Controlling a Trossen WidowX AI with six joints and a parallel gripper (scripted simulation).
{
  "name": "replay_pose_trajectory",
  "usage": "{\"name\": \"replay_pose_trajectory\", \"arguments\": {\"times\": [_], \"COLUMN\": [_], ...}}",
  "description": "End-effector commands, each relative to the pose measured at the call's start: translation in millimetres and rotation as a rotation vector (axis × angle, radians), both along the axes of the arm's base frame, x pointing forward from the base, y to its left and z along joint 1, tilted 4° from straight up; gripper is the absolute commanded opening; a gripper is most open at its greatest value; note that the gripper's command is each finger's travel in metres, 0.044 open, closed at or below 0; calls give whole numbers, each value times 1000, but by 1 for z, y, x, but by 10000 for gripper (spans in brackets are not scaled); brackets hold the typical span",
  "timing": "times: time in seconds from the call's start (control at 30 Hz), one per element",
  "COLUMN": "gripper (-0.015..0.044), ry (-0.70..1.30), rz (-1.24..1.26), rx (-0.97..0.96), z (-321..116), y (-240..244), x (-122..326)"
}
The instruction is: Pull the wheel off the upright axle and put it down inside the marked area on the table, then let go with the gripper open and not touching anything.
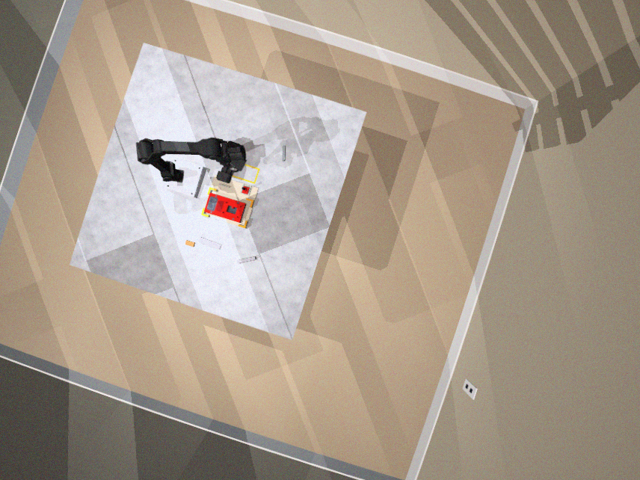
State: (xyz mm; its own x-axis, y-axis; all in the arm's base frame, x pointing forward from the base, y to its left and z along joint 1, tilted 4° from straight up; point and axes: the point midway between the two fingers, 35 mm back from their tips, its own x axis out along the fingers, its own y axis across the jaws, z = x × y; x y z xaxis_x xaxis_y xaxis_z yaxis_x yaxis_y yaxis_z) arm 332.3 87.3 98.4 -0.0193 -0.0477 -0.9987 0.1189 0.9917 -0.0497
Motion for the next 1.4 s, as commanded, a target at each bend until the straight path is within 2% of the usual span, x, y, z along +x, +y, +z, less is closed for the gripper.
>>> {"name": "replay_pose_trajectory", "arguments": {"times": [0.0,0.4,0.87,1.03,1.37], "gripper": [0,0,0,0,263], "ry": [1,1,1,1,0], "rz": [-5,-5,-5,-5,-8], "rx": [5,5,4,4,3], "z": [0,-25,-100,-104,-101], "y": [12,12,9,9,9], "x": [-10,-10,-12,-13,-13]}}
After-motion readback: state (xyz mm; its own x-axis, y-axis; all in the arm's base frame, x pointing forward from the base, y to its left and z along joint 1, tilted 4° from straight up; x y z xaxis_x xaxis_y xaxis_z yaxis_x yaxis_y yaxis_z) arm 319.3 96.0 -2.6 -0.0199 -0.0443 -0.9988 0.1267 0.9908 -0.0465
